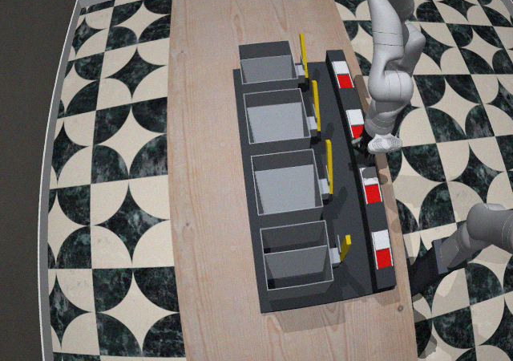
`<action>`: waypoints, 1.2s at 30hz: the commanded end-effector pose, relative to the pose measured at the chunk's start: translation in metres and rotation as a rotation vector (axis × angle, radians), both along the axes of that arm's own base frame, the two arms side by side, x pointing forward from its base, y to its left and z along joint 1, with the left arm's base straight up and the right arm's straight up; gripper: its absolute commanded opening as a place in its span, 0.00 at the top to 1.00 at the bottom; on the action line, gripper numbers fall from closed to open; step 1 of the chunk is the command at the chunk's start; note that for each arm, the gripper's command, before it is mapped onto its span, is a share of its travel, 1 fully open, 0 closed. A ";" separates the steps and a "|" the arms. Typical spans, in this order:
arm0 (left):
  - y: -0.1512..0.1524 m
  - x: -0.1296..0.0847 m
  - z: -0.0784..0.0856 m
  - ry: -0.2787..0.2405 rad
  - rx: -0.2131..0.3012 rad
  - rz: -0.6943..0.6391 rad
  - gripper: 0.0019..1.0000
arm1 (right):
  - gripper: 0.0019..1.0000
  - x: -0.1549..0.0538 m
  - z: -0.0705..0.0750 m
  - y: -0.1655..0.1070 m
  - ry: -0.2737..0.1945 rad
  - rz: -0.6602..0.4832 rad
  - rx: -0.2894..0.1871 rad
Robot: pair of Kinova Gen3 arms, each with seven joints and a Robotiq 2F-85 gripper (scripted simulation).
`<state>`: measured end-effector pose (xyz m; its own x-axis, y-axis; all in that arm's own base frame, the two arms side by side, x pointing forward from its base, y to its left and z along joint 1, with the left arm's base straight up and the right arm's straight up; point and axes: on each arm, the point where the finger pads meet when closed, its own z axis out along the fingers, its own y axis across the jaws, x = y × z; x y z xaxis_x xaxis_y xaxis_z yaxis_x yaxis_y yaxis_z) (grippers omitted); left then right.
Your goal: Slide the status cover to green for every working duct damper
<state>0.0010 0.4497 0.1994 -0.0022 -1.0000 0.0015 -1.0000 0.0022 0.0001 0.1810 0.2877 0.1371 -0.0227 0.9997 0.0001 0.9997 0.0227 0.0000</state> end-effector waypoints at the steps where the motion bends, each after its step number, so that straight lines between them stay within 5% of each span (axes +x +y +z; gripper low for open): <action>1: 0.000 0.000 0.001 0.000 0.002 0.000 0.00 | 0.90 0.000 0.000 0.000 -0.001 0.000 0.001; 36: 0.000 0.000 0.001 0.000 0.002 0.000 0.00 | 0.90 0.000 -0.019 0.000 -0.001 0.000 0.001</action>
